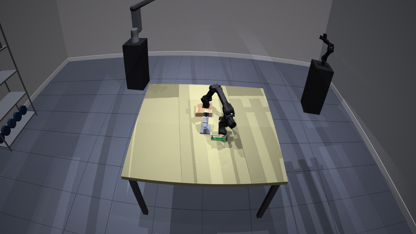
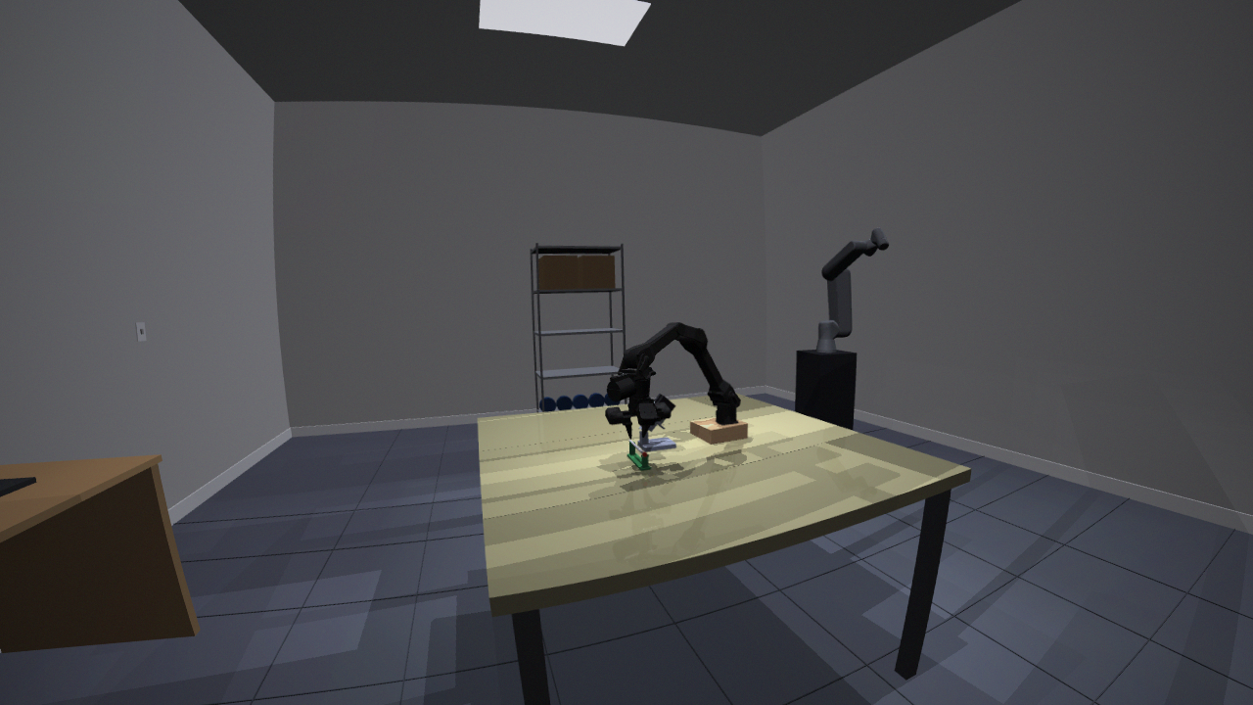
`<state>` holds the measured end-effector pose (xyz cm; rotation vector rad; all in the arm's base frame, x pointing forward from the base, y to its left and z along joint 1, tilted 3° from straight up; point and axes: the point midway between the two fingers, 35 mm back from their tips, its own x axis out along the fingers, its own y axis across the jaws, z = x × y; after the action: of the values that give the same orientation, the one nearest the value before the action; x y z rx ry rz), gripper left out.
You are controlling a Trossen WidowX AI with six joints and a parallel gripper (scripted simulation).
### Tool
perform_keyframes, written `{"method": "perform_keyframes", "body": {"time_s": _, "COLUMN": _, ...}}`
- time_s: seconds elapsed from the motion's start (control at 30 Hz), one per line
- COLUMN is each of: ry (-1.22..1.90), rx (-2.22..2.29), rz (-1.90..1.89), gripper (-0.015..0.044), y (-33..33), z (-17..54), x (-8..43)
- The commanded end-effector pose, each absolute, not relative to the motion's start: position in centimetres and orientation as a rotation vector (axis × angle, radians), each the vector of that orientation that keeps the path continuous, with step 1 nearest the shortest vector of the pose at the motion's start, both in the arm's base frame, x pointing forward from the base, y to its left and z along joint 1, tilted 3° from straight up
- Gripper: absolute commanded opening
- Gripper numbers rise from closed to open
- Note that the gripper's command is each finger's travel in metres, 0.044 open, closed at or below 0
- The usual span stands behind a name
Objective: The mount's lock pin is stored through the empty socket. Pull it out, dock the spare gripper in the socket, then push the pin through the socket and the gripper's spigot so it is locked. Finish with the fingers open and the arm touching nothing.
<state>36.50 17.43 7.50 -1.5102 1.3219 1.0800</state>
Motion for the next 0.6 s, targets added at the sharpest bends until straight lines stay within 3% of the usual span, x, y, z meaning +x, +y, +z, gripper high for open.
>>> {"method": "perform_keyframes", "body": {"time_s": 0.0, "ry": 1.316, "rx": -1.518, "rz": 1.078, "gripper": 0.0180, "y": 17.3, "z": 7.0, "x": 36.6}}
{"method": "perform_keyframes", "body": {"time_s": 0.57, "ry": 1.316, "rx": -1.518, "rz": 1.078, "gripper": 0.0180, "y": 17.2, "z": 4.3, "x": 36.8}}
